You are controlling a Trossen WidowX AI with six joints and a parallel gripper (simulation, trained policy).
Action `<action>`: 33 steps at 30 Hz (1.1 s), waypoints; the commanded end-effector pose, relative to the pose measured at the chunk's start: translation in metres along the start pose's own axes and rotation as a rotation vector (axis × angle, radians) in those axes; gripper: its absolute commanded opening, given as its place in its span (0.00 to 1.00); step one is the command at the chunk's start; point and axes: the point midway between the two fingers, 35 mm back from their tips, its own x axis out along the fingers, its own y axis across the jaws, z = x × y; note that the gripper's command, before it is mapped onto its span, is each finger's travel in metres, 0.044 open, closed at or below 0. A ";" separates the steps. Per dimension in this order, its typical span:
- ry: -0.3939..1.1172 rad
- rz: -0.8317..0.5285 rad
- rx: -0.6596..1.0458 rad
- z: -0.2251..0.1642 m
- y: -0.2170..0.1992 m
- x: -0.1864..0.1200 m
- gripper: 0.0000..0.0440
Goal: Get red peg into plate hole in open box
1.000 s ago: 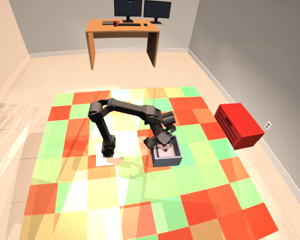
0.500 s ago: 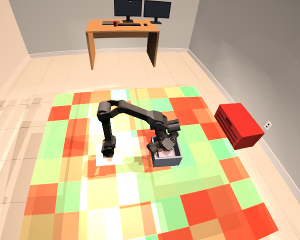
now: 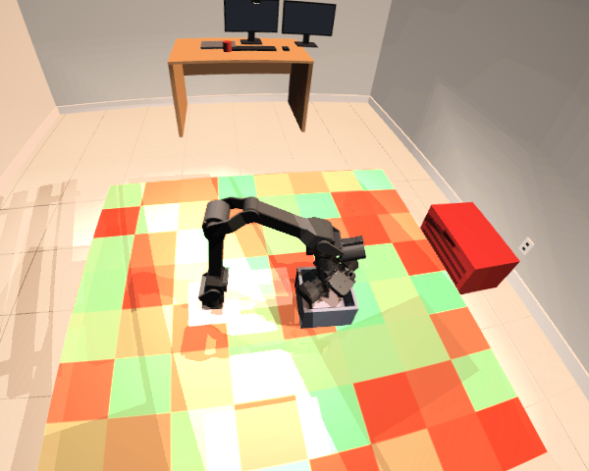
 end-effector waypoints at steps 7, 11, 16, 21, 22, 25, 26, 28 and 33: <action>0.019 -0.023 -0.038 0.015 0.006 0.003 0.32; 0.024 -0.034 -0.048 0.021 0.006 0.004 0.33; 0.032 -0.049 -0.055 0.029 0.005 0.006 0.33; 0.041 -0.064 -0.058 0.037 0.003 0.009 0.34; 0.042 -0.067 -0.058 0.038 0.002 0.009 0.34; 0.047 -0.074 -0.058 0.043 0.000 0.010 0.34; 0.049 -0.077 -0.057 0.044 0.000 0.011 0.34; 0.050 -0.081 -0.056 0.048 -0.002 0.011 0.34; 0.039 -0.097 -0.054 0.059 -0.008 0.009 0.35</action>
